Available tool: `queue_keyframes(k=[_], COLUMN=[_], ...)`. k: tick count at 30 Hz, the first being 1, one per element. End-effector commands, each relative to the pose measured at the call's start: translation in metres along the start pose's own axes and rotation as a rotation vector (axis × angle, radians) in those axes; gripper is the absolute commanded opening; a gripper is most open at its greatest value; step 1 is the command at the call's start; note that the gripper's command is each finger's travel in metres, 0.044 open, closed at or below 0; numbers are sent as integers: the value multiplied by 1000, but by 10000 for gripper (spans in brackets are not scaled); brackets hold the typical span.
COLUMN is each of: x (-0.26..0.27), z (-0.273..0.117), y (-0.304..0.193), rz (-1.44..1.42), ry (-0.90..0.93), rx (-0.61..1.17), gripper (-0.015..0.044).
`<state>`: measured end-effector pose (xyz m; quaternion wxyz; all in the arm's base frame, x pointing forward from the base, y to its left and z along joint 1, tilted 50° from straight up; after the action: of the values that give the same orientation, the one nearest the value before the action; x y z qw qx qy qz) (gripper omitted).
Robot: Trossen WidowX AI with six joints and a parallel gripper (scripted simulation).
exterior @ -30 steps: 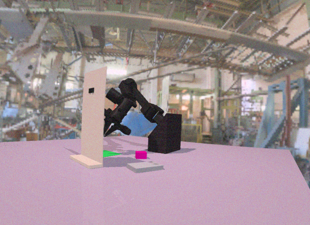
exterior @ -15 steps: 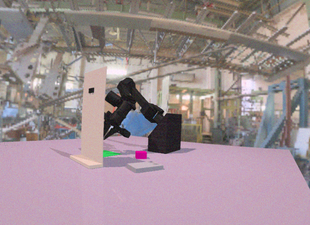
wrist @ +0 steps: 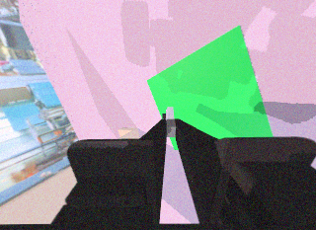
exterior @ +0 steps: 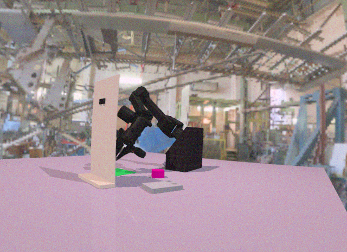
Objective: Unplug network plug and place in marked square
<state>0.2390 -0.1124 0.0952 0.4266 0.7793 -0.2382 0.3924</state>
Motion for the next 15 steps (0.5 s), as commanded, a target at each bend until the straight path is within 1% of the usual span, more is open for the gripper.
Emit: queue_keyframes(k=[1, 15], x=[-4, -13], z=[4, 15], y=[1, 4], rz=[-8, -10], ry=[-5, -2], rx=[1, 0], gripper=[0, 0])
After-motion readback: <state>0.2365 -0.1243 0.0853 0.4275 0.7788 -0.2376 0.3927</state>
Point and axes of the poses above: the point midway between the two fingers, 35 mm back from their tips, its own z axis out along the fingers, its own x axis across the jaws, y = z × x, the point moved 7 cm from there along -z, back along the fingers, and after that the axes turned 15 degrees about z, right-handed, at the moved point
